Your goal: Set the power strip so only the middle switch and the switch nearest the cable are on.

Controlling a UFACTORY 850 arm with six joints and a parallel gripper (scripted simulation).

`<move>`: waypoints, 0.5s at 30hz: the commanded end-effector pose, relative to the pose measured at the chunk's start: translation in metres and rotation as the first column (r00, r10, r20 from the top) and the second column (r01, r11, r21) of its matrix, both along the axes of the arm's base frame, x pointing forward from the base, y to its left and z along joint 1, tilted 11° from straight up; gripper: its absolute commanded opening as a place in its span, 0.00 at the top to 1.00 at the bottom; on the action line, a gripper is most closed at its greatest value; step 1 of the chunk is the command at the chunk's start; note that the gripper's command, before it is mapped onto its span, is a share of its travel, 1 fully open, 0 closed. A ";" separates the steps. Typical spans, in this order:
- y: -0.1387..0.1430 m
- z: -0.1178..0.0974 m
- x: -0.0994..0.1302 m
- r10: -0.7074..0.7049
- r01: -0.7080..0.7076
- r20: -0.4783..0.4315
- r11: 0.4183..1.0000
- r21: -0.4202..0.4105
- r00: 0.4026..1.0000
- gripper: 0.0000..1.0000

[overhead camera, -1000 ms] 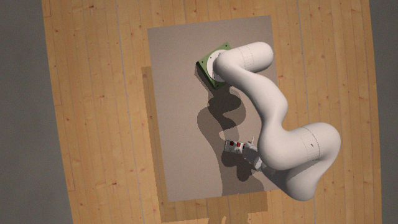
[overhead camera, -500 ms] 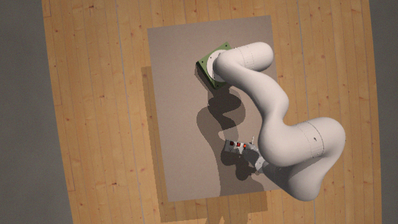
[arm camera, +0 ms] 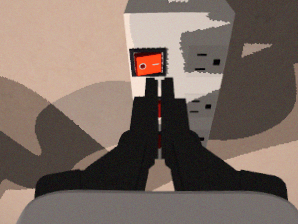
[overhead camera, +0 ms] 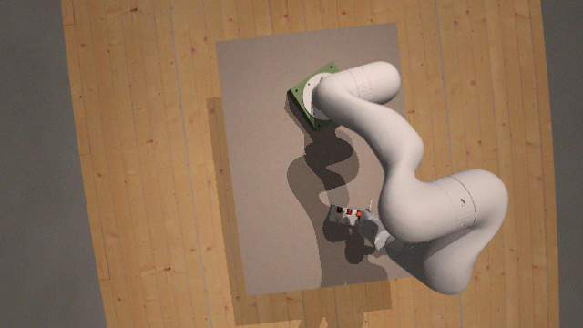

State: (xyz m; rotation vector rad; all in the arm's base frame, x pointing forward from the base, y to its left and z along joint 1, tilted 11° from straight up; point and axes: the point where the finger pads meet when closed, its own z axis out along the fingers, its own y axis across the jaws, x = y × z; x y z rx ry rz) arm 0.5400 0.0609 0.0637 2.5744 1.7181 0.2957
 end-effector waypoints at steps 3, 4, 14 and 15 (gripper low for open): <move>0.000 0.001 0.001 -0.001 0.001 -0.004 1.000 -0.007 1.000 1.00; 0.000 0.001 0.001 -0.001 0.001 -0.004 1.000 -0.007 1.000 1.00; -0.042 0.011 -0.018 -0.002 0.002 -0.006 1.000 -0.009 1.000 1.00; -0.042 0.011 -0.018 -0.002 0.002 -0.006 1.000 -0.009 1.000 1.00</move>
